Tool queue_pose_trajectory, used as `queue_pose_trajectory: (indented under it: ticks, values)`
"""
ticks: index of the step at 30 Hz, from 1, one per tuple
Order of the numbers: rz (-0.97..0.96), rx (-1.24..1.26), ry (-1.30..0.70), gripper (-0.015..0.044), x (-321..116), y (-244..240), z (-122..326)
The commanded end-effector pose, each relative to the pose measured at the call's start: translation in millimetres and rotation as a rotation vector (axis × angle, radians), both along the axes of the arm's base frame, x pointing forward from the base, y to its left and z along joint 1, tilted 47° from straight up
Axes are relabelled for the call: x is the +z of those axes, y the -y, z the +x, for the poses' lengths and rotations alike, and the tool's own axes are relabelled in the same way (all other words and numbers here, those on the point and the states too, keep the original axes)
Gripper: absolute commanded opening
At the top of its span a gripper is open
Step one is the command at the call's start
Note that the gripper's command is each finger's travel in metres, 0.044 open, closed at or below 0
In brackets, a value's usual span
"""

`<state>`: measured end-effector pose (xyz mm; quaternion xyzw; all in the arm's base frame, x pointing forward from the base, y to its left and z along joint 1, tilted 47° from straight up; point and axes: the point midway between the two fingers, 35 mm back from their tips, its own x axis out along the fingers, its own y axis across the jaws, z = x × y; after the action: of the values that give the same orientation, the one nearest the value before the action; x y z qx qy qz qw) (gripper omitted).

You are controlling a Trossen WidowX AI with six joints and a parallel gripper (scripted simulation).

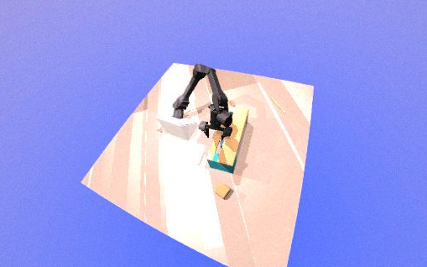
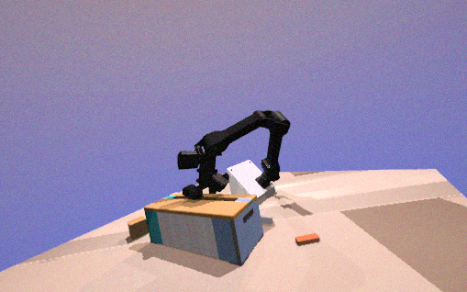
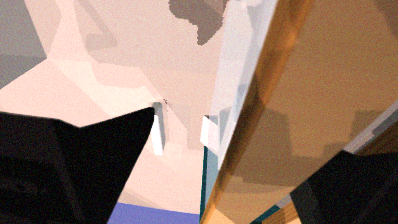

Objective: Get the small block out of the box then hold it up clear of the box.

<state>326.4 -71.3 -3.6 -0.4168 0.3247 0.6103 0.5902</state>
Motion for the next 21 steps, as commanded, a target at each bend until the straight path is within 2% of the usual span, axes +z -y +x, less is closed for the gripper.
queue_pose_trajectory:
  ticks: [1,21]
  values:
    - [-0.007,0.001,0.021,0.0400,-1.9,5.5,6.9]
    - [-0.008,0.001,0.021,0.0400,-16.0,19.4,9.7]
